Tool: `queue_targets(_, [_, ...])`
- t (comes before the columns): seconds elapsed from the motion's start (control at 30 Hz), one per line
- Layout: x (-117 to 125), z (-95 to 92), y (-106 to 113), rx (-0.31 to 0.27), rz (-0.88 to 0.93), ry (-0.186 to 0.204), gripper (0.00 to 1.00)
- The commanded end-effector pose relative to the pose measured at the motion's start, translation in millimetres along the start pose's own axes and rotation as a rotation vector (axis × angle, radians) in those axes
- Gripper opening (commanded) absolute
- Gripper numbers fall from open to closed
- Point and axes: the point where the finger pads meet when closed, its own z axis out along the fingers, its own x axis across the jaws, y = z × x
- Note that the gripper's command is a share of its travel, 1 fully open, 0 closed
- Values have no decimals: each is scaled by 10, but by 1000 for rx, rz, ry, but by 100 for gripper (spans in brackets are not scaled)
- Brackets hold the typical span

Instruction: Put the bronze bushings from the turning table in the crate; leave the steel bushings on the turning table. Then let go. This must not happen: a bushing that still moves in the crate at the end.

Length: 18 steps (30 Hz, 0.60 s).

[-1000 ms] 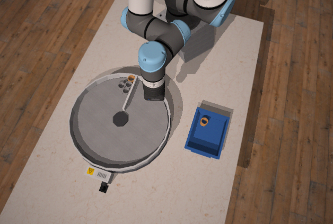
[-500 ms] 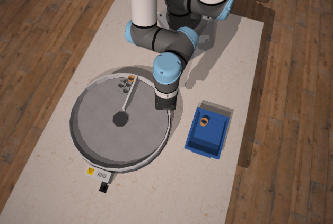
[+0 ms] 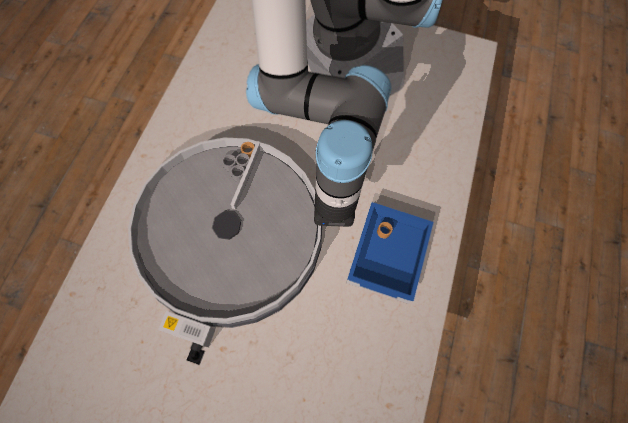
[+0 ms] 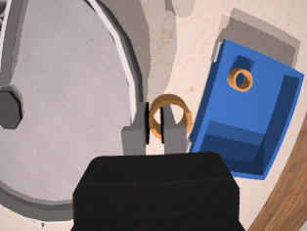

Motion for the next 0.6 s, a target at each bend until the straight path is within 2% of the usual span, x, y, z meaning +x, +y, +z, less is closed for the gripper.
queue_targets(0.0, [20,3,29,2,2,-2,0])
queue_targets(0.1, [20,3,29,2,2,-2,0])
queue_targets(0.27, [454,2,390,1,1,-1,0])
queue_targets(0.57, [454,2,390,1,1,-1,0])
